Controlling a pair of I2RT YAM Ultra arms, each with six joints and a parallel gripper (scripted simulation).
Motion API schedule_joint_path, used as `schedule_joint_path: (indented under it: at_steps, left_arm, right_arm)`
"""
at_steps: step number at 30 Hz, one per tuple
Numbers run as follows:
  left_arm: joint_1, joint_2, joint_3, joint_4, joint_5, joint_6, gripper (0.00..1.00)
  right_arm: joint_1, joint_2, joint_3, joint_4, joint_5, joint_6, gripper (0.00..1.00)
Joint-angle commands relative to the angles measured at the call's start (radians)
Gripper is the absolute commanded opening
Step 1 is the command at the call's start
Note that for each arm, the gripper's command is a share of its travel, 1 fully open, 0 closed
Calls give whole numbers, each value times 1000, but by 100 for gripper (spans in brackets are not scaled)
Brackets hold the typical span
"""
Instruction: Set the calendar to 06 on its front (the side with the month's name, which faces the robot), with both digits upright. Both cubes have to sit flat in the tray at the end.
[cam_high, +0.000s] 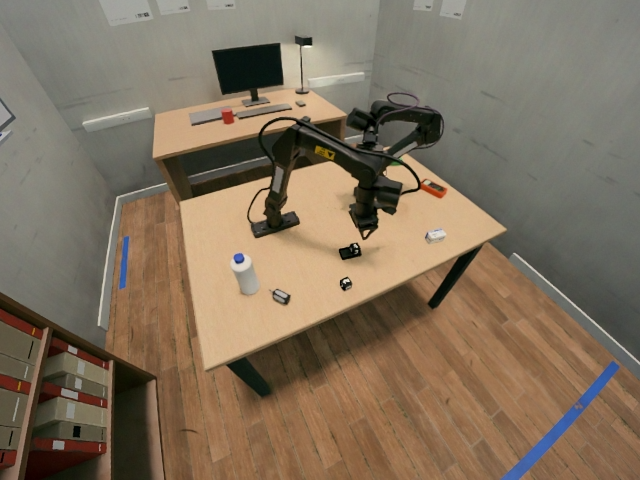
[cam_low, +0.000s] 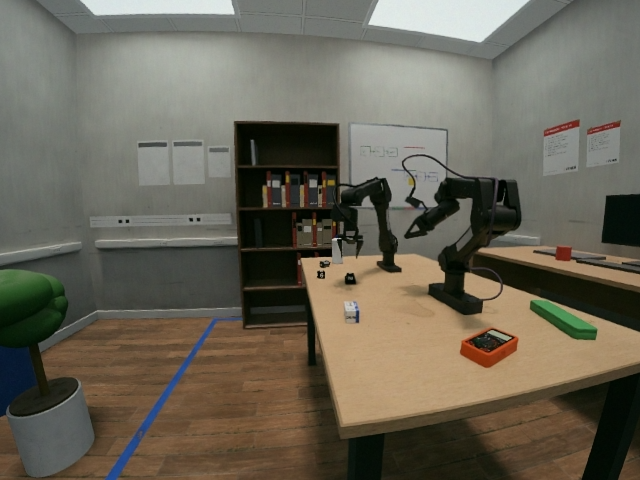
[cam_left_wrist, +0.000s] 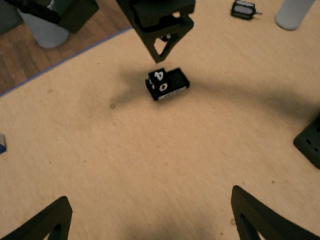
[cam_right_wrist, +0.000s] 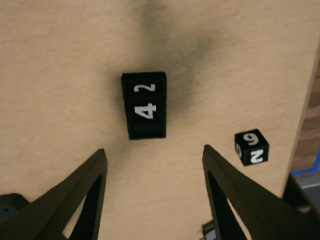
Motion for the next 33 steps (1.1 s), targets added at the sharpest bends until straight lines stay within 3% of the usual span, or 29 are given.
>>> schedule_joint_path:
  at_steps: [1,4,5,11,18,33]
  left_arm:
    - [-6,4,23,-7,-25,-5,100]
    - [-6,4,23,-7,-25,-5,100]
    - [-6,4,23,-7,-25,-5,100]
    - [-6,4,23,-7,-25,-5,100]
    - [-6,4,23,-7,-25,-5,100]
    - [-6,4,23,-7,-25,-5,100]
  right_arm:
    - [-13,9,21,-65,-9,-10,64]
    - [-15,12,16,-63,-9,-11,64]
    - [-15,12,16,-60,3,12,55]
    - [-36,17,25,0,46,123,55]
    - [-150,69,29,95,96,395,55]
    - [-348,186,62,133,-1,874,55]
